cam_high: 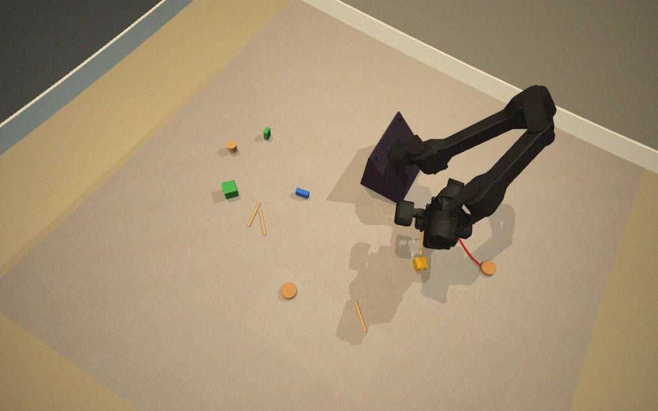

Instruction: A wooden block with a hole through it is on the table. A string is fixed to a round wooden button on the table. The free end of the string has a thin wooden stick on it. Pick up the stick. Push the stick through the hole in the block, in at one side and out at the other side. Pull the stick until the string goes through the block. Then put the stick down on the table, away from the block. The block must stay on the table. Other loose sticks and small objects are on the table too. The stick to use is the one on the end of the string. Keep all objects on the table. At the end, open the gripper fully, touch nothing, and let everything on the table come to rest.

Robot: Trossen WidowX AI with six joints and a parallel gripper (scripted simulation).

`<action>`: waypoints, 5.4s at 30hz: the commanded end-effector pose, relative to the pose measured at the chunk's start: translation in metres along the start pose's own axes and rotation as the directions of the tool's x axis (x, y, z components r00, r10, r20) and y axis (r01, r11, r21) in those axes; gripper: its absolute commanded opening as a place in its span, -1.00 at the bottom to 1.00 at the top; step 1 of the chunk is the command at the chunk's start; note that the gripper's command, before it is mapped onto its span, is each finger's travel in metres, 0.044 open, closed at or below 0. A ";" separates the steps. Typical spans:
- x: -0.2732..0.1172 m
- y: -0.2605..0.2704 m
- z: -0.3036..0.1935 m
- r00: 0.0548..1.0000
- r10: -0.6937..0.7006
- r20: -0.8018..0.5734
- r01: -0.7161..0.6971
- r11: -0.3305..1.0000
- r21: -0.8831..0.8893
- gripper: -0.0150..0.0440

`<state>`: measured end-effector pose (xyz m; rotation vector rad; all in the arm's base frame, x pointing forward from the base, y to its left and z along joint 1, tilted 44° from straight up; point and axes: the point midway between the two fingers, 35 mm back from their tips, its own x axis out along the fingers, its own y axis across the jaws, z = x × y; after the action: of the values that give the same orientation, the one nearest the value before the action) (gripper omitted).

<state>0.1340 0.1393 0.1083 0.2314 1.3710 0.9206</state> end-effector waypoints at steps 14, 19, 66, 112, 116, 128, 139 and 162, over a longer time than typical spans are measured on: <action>-0.001 0.020 -0.013 1.000 0.015 0.001 -0.014 0.962 -0.274 -0.49; -0.001 0.025 -0.016 1.000 0.019 0.002 -0.017 0.938 -0.345 -0.49; -0.004 0.003 -0.065 1.000 0.008 -0.008 -0.010 0.936 -0.353 -0.49; 0.017 -0.019 -0.067 1.000 0.012 -0.009 -0.014 0.936 -0.352 -0.49; 0.021 -0.021 -0.063 1.000 0.012 -0.009 -0.014 0.936 -0.353 -0.49; 0.032 -0.028 -0.055 1.000 0.013 -0.008 -0.015 0.935 -0.353 -0.49; 0.043 -0.033 -0.048 1.000 0.015 -0.007 -0.017 0.935 -0.353 -0.49; 0.043 -0.027 -0.028 1.000 0.014 -0.008 -0.016 0.935 -0.354 -0.49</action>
<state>0.1138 0.1381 0.0506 -0.0356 1.1804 1.1644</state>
